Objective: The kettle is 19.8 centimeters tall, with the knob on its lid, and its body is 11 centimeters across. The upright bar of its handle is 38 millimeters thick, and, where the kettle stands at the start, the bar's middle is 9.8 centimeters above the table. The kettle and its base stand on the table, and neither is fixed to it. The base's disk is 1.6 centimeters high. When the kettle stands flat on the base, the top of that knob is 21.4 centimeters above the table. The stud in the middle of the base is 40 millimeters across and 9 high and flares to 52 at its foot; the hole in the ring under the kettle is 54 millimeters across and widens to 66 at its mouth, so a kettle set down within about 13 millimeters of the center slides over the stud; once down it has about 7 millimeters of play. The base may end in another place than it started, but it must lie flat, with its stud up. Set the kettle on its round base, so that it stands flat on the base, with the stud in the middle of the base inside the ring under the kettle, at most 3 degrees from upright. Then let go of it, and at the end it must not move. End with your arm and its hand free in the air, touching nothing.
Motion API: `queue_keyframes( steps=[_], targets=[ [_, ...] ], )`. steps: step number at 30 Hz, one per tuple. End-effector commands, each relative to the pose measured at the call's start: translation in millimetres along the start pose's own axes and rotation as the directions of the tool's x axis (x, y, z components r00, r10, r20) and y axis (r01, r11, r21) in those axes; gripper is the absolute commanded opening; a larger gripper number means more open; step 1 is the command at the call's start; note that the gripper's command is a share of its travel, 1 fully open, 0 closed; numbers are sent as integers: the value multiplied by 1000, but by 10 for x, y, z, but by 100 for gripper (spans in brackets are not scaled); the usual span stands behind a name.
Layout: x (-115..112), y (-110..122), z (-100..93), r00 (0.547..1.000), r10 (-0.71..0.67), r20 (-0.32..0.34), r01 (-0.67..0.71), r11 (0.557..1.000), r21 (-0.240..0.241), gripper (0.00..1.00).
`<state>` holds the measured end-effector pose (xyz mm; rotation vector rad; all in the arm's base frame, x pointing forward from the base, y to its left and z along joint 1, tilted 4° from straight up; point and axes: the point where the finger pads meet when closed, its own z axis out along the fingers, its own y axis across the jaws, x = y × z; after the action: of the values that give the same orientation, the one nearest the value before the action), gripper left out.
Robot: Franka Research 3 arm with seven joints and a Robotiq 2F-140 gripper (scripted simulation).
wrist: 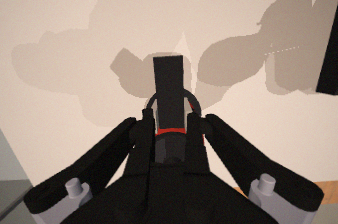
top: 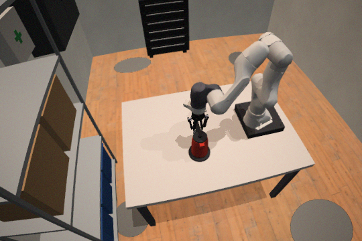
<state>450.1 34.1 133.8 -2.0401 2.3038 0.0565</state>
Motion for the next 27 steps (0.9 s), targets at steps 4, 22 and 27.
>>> queue_keyframes(
  steps=[4,22,27],
  targets=[
    [-20,-30,-21,1000,3,1,-3,1000,10,0],
    [-20,-30,-22,1000,3,1,-3,1000,10,47],
    [-20,-29,-92,1000,3,1,-3,1000,10,47]
  ],
)
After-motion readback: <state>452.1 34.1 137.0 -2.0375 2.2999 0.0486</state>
